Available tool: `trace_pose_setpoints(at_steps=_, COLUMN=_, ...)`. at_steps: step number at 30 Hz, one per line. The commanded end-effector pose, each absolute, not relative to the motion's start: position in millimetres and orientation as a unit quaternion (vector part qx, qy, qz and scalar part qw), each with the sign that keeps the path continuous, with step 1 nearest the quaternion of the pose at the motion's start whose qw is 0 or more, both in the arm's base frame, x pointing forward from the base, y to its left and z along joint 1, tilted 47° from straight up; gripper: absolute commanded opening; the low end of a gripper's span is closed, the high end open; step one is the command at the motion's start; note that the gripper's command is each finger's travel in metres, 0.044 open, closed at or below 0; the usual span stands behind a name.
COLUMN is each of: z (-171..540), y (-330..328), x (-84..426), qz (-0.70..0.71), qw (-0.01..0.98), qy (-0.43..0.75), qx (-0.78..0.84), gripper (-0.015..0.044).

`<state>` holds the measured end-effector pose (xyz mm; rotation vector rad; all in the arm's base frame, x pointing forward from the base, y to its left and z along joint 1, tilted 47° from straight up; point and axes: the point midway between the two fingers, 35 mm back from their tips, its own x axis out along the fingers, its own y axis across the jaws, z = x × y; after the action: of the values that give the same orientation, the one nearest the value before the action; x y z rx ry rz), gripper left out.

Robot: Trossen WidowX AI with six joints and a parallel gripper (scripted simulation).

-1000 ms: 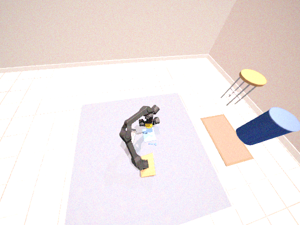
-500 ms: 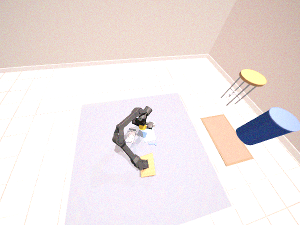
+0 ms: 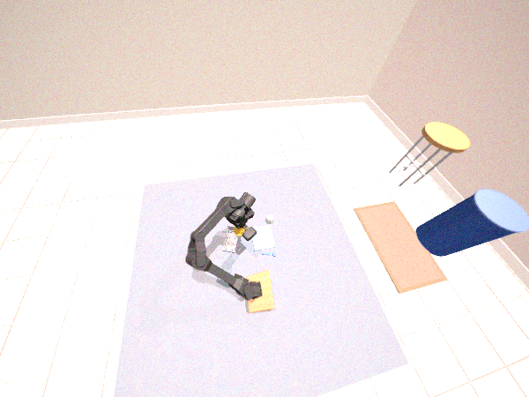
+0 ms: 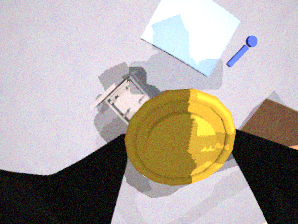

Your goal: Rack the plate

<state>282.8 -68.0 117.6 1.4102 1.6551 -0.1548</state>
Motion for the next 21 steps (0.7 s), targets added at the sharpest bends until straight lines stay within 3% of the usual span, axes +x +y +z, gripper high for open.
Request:
trace_pose_setpoints(at_steps=1, z=127, y=-58, x=275, qz=-0.100, qw=0.429, qy=0.668, qx=0.600, gripper=0.0000)
trace_pose_setpoints(at_steps=21, z=163, y=-3, x=225, qz=-0.318, qw=0.197, qy=0.597, qx=0.709, gripper=0.0000)
